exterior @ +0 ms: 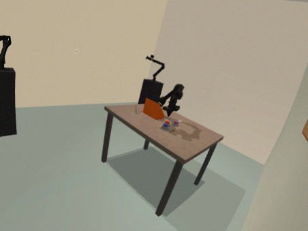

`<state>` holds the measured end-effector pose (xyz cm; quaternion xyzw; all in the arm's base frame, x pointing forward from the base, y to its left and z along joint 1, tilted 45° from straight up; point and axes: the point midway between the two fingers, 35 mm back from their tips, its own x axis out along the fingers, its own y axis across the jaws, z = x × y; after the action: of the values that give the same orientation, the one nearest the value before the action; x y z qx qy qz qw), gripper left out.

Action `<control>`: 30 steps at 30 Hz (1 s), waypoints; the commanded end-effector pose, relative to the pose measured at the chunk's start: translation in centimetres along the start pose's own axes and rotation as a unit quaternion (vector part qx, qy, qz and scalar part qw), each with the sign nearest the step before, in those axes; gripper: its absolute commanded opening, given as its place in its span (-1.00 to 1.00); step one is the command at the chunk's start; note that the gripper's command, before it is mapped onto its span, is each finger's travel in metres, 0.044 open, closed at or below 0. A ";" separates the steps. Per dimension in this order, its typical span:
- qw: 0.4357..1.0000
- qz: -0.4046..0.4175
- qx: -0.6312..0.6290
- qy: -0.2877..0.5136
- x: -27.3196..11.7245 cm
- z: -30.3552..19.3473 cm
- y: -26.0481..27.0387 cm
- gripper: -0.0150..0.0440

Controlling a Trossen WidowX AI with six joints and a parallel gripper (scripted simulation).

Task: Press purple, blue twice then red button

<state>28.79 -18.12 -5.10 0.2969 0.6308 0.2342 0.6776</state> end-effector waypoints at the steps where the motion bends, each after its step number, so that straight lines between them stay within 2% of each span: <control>1: 1.000 0.002 -0.002 0.007 -0.2 -1.3 2.9 -0.42; 7: 1.000 0.003 -0.001 0.008 0.1 -4.5 8.1 -0.42; 11: 1.000 0.003 -0.001 0.008 0.4 -4.6 8.2 -0.42; 16: 1.000 0.004 -0.001 0.007 6.1 -4.7 8.3 -0.42; 30: 1.000 0.004 -0.001 0.007 7.9 -4.7 8.3 -0.42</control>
<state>25.46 -6.69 -4.68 0.2917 0.6338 0.2404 0.6748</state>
